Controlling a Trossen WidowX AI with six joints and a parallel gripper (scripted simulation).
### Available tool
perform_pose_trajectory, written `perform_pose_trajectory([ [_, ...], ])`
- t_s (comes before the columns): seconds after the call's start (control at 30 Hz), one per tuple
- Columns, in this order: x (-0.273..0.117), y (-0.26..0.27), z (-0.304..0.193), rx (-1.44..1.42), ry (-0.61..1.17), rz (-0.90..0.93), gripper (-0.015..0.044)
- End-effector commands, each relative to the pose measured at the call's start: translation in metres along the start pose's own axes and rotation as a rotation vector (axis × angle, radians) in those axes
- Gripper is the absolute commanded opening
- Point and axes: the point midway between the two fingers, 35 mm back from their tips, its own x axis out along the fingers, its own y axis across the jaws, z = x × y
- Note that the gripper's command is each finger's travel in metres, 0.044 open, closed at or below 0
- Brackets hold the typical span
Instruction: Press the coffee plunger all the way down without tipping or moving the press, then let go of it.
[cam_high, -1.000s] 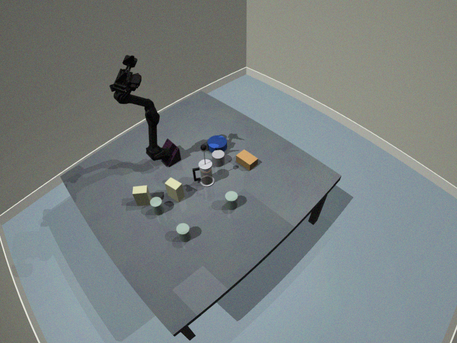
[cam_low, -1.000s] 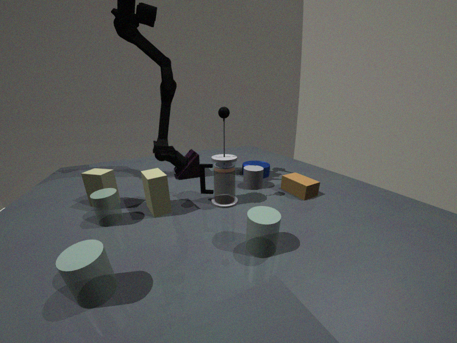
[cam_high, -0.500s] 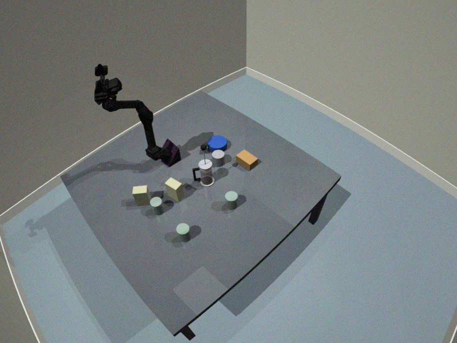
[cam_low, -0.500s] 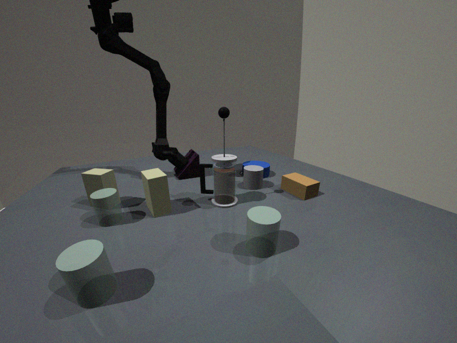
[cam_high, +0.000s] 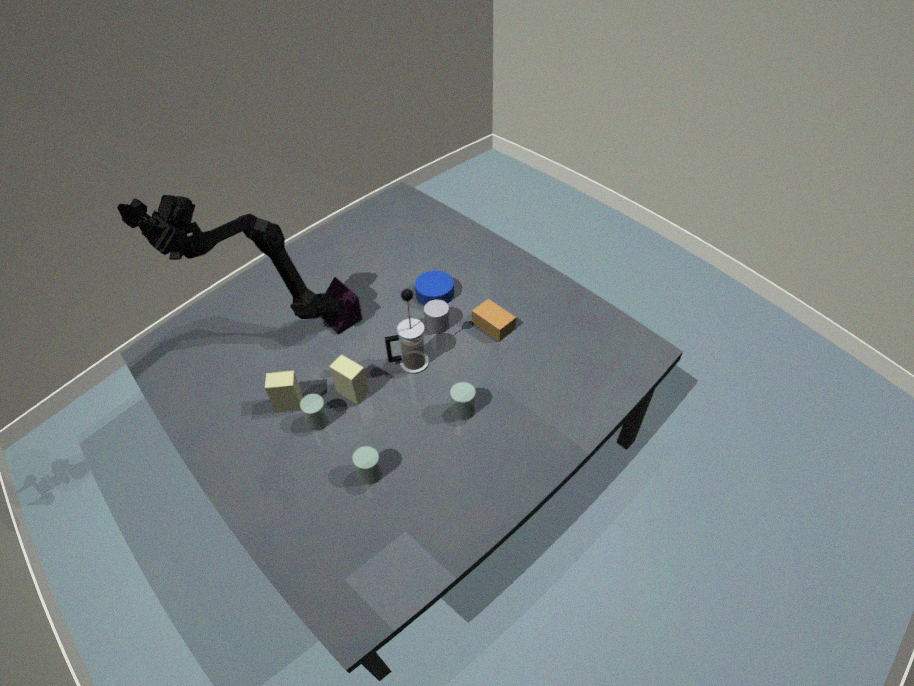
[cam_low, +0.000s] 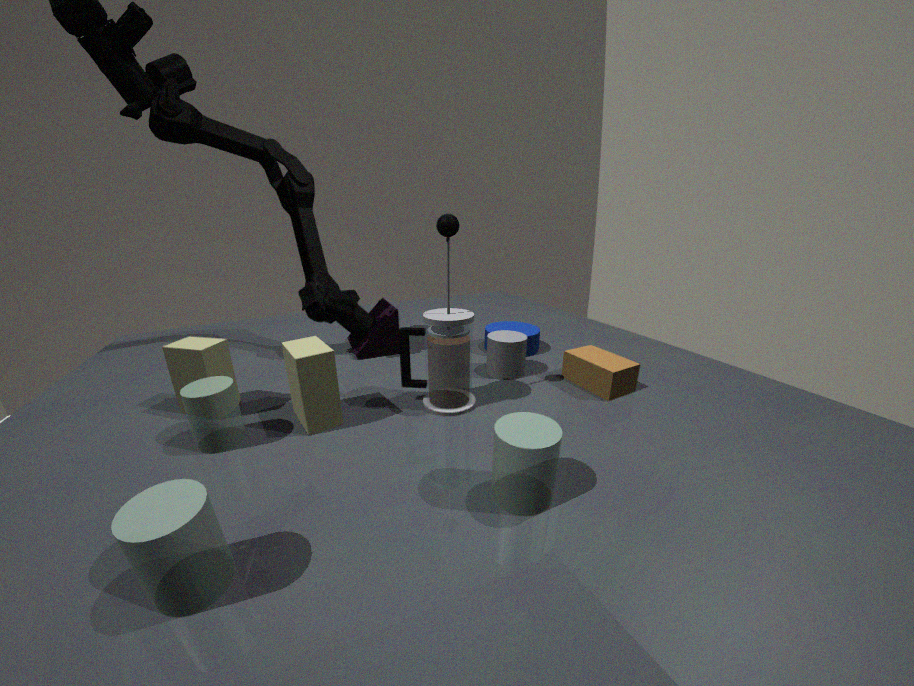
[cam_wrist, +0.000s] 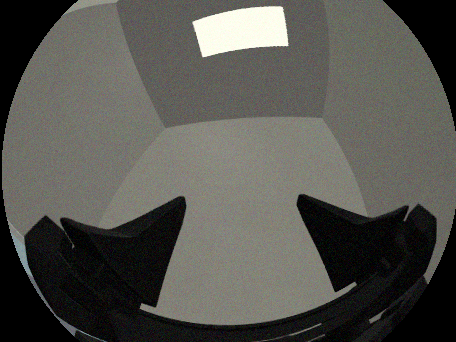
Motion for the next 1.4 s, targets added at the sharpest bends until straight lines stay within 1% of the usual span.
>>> perform_pose_trajectory([
  [0.0, -0.005, 0.018, -0.058, 0.22, 0.138, -0.008, 0.044],
  [0.13, -0.008, 0.031, -0.073, 0.305, 0.162, 0.009, 0.044],
  [0.3, -0.013, 0.056, -0.102, 0.451, 0.242, 0.028, 0.044],
  [0.43, -0.021, 0.1, -0.134, 0.628, 0.357, 0.065, 0.044],
  [0.63, -0.039, 0.179, -0.158, 0.925, 0.55, 0.14, 0.044],
  [0.83, -0.057, 0.256, -0.151, 1.158, 0.71, 0.247, 0.044],
  [0.93, -0.06, 0.266, -0.149, 1.173, 0.727, 0.265, 0.044],
  [1.03, -0.071, 0.298, -0.141, 1.239, 0.808, 0.32, 0.044],
  [1.17, -0.076, 0.315, -0.132, 1.264, 0.837, 0.358, 0.044],
  [1.27, -0.087, 0.345, -0.116, 1.318, 0.907, 0.421, 0.044],
  [1.37, -0.108, 0.385, -0.089, 1.372, 1.01, 0.526, 0.044],
])
